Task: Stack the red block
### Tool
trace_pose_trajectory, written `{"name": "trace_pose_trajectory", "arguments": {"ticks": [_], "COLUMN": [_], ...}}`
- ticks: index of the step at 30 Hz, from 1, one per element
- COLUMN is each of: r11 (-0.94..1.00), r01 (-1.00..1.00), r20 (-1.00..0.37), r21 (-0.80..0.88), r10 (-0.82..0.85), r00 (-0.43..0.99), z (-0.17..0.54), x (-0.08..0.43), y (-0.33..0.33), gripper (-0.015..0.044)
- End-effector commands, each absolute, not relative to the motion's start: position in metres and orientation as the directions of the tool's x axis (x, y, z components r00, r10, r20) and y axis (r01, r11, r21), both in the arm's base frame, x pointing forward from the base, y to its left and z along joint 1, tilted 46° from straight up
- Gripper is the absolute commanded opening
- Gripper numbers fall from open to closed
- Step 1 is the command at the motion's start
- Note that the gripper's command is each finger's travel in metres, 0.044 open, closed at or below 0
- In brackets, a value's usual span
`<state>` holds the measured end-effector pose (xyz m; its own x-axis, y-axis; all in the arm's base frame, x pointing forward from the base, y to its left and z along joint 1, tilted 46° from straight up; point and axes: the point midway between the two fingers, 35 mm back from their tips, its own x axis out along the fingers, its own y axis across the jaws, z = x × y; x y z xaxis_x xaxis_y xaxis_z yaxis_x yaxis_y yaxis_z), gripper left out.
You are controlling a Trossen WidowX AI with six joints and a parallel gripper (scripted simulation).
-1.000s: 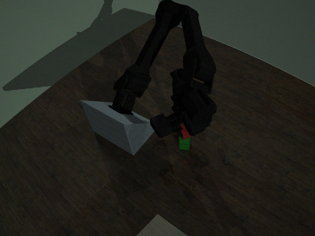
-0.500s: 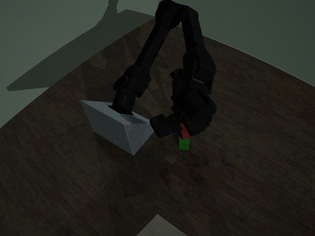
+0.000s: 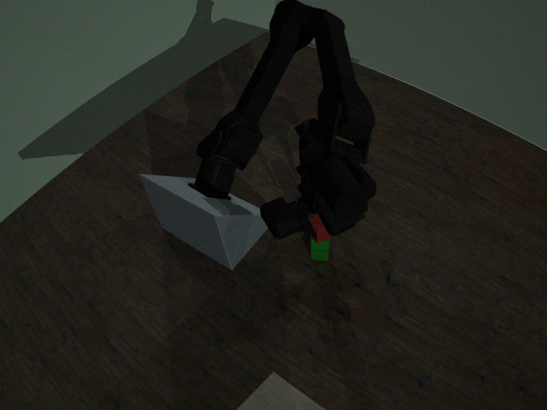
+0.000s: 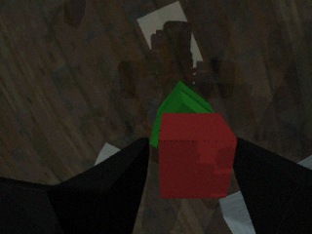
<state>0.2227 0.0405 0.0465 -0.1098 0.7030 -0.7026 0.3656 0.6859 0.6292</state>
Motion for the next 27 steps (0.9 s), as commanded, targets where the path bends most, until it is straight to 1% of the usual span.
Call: {"name": "trace_pose_trajectory", "arguments": {"ticks": [1, 6, 27], "r11": [0.687, 0.687, 0.687], "r01": [0.365, 0.365, 0.365], "r20": [-0.703, -0.703, -0.703], "r21": [0.629, 0.629, 0.629], "r10": [0.702, 0.702, 0.702], "r00": [-0.11, -0.11, -0.11], "z": [0.0462, 0.0462, 0.0462], "x": [0.2227, 0.2227, 0.2227], "y": [0.0404, 0.0404, 0.0404], "gripper": [0.0315, 0.044, 0.044]}}
